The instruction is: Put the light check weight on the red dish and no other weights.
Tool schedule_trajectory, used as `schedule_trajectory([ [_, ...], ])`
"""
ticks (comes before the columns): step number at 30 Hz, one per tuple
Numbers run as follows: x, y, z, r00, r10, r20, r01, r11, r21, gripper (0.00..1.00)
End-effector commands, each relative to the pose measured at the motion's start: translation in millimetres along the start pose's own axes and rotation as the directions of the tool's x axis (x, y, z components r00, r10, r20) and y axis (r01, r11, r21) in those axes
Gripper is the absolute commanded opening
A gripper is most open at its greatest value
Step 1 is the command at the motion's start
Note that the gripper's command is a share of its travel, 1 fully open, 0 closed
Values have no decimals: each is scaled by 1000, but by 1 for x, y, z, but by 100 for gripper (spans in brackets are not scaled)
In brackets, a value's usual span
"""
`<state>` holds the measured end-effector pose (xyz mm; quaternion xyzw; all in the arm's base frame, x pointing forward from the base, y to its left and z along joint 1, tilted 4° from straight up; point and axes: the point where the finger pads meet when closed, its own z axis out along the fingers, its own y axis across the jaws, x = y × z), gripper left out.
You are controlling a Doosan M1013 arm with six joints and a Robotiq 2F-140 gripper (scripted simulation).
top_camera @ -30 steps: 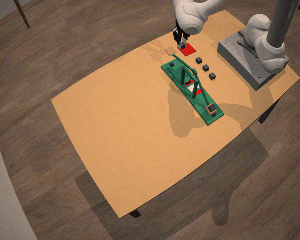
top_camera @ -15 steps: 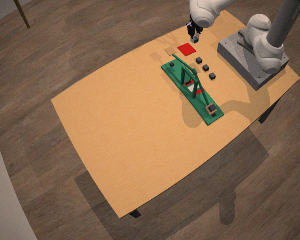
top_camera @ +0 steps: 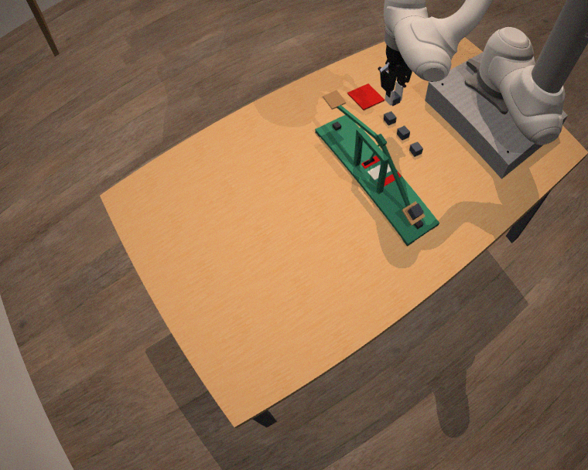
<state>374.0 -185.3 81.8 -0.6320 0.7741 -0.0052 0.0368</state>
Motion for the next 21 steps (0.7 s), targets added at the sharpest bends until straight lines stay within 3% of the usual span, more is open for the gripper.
schedule_trajectory([
  [1,-52,-8,20,1000,6,-6,-6,1000,1,24],
  [2,-52,-8,20,1000,6,-6,-6,1000,1,24],
  [3,-74,-8,28,1000,6,-6,-6,1000,2,24],
  [4,-74,-8,28,1000,6,-6,-6,1000,2,24],
  [7,-117,-5,42,1000,6,-5,-6,1000,3,24],
  [10,-117,-5,42,1000,6,-5,-6,1000,3,24],
  [15,-187,12,63,1000,5,-3,-5,1000,5,24],
  [21,-197,16,66,1000,5,-2,-5,1000,5,24],
])
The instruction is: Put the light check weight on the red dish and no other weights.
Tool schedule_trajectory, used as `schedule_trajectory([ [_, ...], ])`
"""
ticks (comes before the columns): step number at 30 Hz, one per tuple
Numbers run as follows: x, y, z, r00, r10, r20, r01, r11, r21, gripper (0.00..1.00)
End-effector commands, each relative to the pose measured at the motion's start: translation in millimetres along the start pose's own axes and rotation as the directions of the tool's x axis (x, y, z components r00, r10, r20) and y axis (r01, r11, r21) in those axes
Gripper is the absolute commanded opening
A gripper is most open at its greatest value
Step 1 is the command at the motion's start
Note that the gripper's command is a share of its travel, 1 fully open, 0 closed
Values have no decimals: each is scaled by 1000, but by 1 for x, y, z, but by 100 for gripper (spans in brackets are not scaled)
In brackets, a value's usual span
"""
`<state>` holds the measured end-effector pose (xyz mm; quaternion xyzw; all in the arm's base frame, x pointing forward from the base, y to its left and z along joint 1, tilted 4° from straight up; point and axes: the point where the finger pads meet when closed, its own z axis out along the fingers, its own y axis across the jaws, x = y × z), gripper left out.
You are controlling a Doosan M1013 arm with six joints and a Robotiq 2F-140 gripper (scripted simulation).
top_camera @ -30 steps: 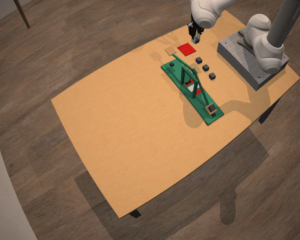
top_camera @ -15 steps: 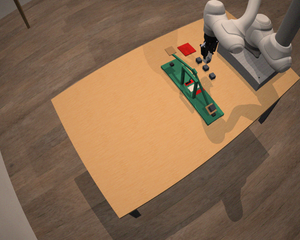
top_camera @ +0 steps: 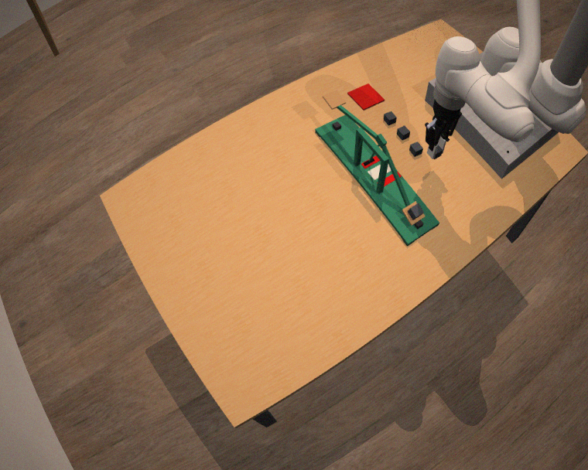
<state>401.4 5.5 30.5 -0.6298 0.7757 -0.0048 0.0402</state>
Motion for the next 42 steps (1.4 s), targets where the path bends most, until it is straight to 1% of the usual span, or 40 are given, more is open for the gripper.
schedule_trajectory([
  [1,-8,2,6,1000,-1,-7,1,1000,1,24],
  [12,-8,2,6,1000,-1,-8,1,1000,1,24],
  [16,-7,2,10,1000,0,-8,0,1000,1,24],
  [21,-7,1,21,1000,0,-8,0,1000,1,24],
  [23,-7,1,21,1000,0,-8,0,1000,1,24],
  [36,-7,0,61,1000,0,-8,0,1000,1,24],
  [42,-7,0,69,1000,0,-8,0,1000,1,24],
])
